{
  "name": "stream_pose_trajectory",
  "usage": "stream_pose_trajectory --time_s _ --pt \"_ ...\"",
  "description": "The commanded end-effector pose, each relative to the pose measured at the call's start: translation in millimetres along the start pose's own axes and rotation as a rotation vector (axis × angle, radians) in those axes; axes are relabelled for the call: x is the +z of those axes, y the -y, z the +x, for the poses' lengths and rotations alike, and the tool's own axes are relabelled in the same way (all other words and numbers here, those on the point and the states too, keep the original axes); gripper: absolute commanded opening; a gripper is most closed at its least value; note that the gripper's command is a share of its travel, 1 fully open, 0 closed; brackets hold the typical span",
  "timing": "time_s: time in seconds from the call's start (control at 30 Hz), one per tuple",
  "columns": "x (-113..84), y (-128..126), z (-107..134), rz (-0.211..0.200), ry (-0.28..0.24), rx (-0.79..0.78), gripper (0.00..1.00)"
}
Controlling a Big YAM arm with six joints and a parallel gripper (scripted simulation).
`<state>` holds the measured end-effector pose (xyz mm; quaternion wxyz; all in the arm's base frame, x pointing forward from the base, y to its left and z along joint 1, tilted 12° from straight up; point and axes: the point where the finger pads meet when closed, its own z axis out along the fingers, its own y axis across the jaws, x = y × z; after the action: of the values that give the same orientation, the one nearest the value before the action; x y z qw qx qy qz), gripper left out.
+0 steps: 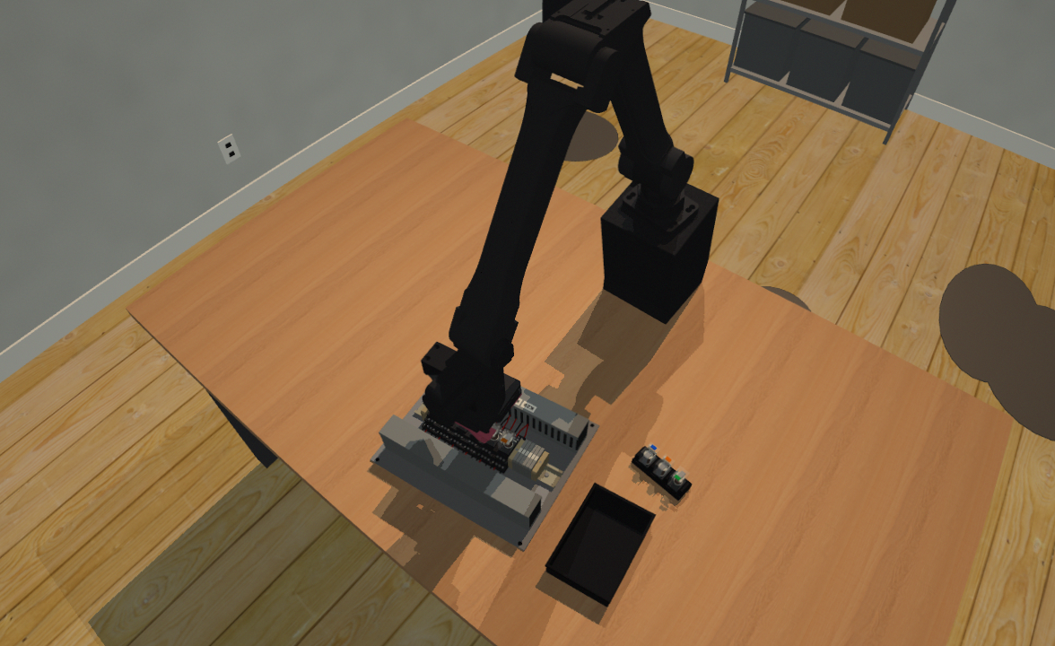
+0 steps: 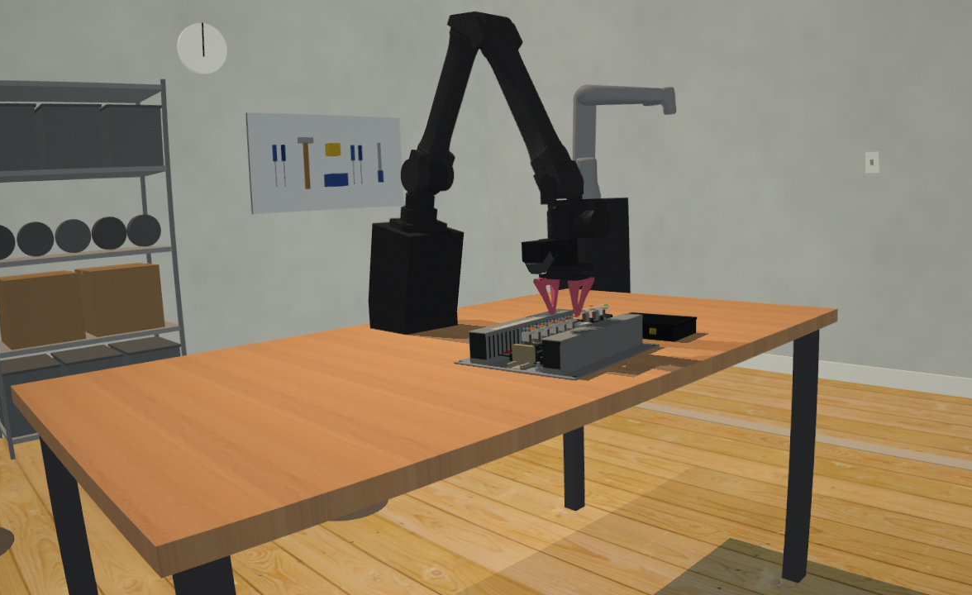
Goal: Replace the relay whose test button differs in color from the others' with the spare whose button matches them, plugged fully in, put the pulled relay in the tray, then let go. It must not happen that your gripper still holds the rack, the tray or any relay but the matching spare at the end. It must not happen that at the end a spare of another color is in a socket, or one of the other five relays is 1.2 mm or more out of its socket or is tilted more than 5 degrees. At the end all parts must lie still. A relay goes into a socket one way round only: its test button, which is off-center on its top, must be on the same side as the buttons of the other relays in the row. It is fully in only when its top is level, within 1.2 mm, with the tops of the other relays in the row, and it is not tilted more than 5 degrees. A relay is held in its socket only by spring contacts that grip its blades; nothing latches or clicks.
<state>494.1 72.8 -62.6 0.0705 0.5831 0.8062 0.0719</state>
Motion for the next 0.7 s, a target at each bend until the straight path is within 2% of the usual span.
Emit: stream_pose_trajectory --time_s 0.0,0.67 --pt "-2.4 -7.7 0.7 -0.013 0.005 0.006 0.59" --pt "-1.1 -3.8 1.3 -0.005 0.004 0.006 0.59"
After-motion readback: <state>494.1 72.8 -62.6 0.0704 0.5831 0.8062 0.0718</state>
